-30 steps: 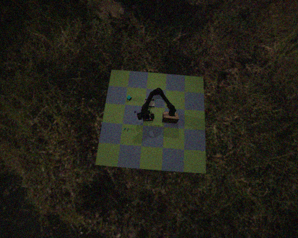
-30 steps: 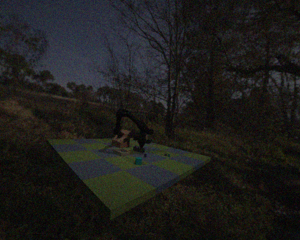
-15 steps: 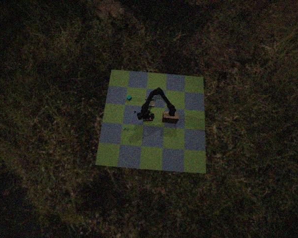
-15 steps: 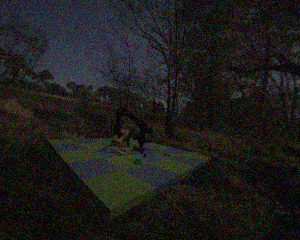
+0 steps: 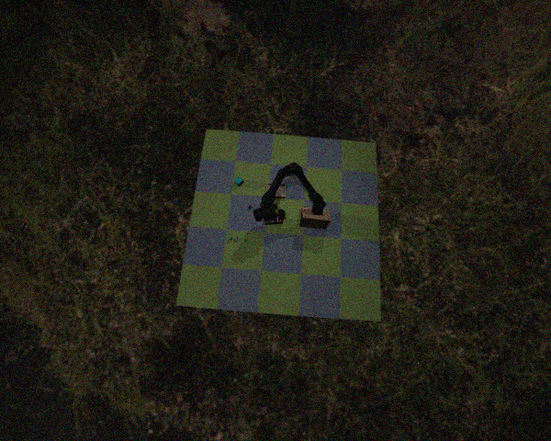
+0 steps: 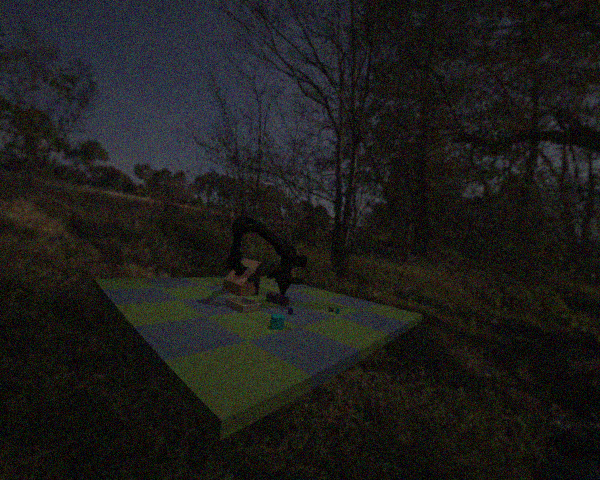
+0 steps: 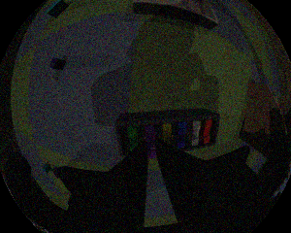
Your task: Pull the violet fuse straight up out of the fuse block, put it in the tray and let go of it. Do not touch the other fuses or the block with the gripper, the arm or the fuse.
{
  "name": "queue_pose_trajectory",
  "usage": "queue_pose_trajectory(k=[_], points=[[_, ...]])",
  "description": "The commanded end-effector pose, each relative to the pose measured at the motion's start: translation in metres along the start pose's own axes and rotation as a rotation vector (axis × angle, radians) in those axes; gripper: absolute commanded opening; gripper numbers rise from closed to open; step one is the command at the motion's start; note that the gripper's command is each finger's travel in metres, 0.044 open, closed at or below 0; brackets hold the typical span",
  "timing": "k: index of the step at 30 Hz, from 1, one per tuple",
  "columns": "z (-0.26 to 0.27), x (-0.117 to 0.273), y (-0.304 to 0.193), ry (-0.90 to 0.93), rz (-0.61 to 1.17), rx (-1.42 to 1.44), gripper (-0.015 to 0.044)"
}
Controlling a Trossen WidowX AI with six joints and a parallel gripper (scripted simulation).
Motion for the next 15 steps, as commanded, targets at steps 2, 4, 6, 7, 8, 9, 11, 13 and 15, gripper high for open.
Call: queue_pose_trajectory(k=[2,4,6,7,8,9,11,13,15], points=[[0.0001,0.0031,-0.0003,-0.001,0.005,-0.005,0.0],[0.0001,0.0041,-0.0003,-0.001,0.005,-0.005,0.0],[0.0001,0.0051,-0.0003,-0.001,0.005,-0.005,0.0],[0.0001,0.0056,-0.0003,-0.001,0.005,-0.005,0.0],[0.0001,0.0061,-0.0003,-0.001,0.005,-0.005,0.0],[0.0001,0.0066,-0.0003,-0.001,0.005,-0.005,0.0],[0.0001,0.0075,-0.0003,-0.001,0.004,-0.005,0.0],[0.0001,0.0085,-0.0003,-0.001,0.004,-0.004,0.0],[0.0001,0.0095,-0.0003,-0.001,0.004,-0.004,0.0]])
Point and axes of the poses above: the point midway between the two fingers, 35 mm back from their tips, its own x axis back along the fingers, its own z axis across the jaws, y = z × x, the point moved 3 cm from there along x, back along the fingers, and after that the axes turned 1 degree about -x, right-handed, at the moved point
